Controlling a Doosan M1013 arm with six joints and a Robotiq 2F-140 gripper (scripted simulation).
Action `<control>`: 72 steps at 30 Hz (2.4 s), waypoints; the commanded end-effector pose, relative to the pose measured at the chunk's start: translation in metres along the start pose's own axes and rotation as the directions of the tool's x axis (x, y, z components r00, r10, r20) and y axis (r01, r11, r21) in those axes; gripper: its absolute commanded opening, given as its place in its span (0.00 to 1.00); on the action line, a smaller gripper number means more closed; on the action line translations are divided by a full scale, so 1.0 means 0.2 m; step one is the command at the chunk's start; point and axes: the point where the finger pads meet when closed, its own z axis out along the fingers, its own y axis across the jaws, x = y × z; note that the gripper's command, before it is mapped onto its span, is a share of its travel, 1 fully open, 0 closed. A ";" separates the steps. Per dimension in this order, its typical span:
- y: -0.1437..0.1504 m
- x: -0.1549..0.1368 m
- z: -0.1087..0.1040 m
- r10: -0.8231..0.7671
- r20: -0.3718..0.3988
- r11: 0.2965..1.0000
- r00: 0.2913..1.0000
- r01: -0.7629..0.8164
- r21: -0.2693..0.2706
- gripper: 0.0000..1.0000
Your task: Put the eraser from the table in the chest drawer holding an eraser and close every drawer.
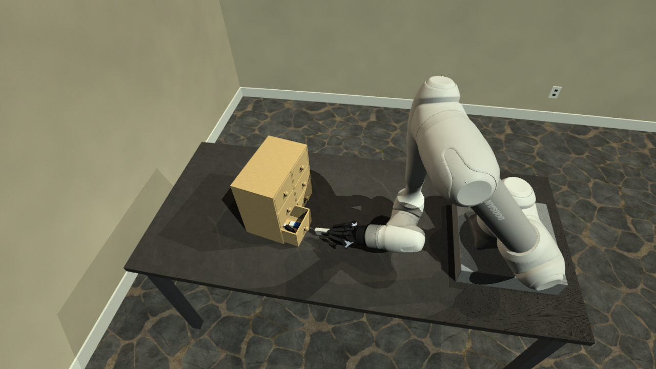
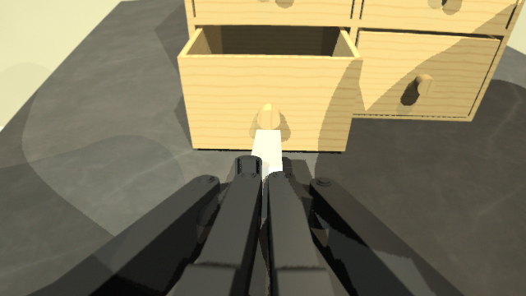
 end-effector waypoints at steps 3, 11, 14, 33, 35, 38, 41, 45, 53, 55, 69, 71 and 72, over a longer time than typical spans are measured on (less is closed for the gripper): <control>-0.01 0.01 0.03 -0.001 0.000 1.000 1.000 0.001 0.003 0.00; -0.01 0.02 0.06 -0.001 0.000 1.000 1.000 0.001 0.003 0.00; -0.01 0.03 0.07 -0.001 0.000 1.000 1.000 0.001 0.003 0.00; -0.01 0.08 0.20 -0.001 0.000 1.000 1.000 0.001 0.003 0.00; -0.01 0.08 0.22 -0.001 0.000 1.000 1.000 0.001 0.003 0.00; -0.01 0.09 0.24 -0.001 0.000 1.000 1.000 0.001 0.003 0.00; -0.01 0.10 0.26 -0.001 0.000 1.000 1.000 0.001 0.003 0.00; -0.01 0.11 0.29 -0.001 0.000 1.000 1.000 0.001 0.003 0.00; -0.01 0.13 0.36 -0.001 0.000 1.000 1.000 0.001 0.003 0.00; -0.01 0.14 0.37 -0.001 0.000 1.000 1.000 0.001 0.003 0.00; -0.01 0.16 0.44 -0.001 0.000 1.000 1.000 0.001 0.003 0.00; -0.01 0.17 0.45 -0.001 0.000 1.000 1.000 0.001 0.003 0.00; -0.01 0.17 0.45 -0.001 0.000 1.000 1.000 0.001 0.003 0.00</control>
